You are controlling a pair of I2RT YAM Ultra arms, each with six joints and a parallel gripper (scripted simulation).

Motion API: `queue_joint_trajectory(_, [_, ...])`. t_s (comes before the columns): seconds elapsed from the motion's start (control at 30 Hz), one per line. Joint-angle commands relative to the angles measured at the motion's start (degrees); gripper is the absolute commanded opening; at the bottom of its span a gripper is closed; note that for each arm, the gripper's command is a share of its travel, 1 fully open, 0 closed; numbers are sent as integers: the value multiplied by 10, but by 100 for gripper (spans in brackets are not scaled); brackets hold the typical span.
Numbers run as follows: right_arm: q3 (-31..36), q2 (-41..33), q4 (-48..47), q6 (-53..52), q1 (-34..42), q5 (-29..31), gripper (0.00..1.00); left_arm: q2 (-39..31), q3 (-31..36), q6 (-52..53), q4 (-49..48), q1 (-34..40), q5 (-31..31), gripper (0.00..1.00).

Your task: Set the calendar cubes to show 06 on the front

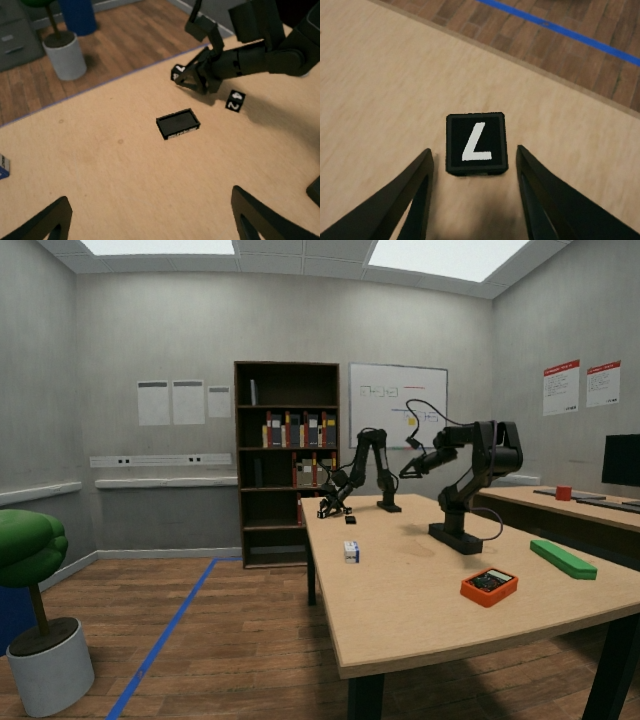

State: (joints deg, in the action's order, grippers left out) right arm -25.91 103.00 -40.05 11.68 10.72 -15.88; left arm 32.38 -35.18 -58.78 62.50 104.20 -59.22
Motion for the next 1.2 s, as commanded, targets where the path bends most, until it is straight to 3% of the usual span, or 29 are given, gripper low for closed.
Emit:
queue_joint_trajectory(0.0, [-21,17,-14,-7,7,4,55,3,-17,-3,10,3,-18,100])
queue_joint_trajectory(0.33, [-25,24,-12,-7,8,3,55,3,-17,-3,10,3,-18,100])
queue_joint_trajectory(0.37, [-25,24,-12,-7,8,3,47,3,-17,-3,10,3,-18,100])
queue_joint_trajectory(0.5, [-19,20,-11,-4,5,2,47,3,-17,-3,10,3,-18,100])
queue_joint_trajectory(0.93, [-14,17,-17,-3,4,0,25,3,-17,-3,10,3,-18,100])
queue_joint_trajectory(1.17, [-12,15,-20,-3,3,-1,23,3,-17,-3,10,3,-18,100])
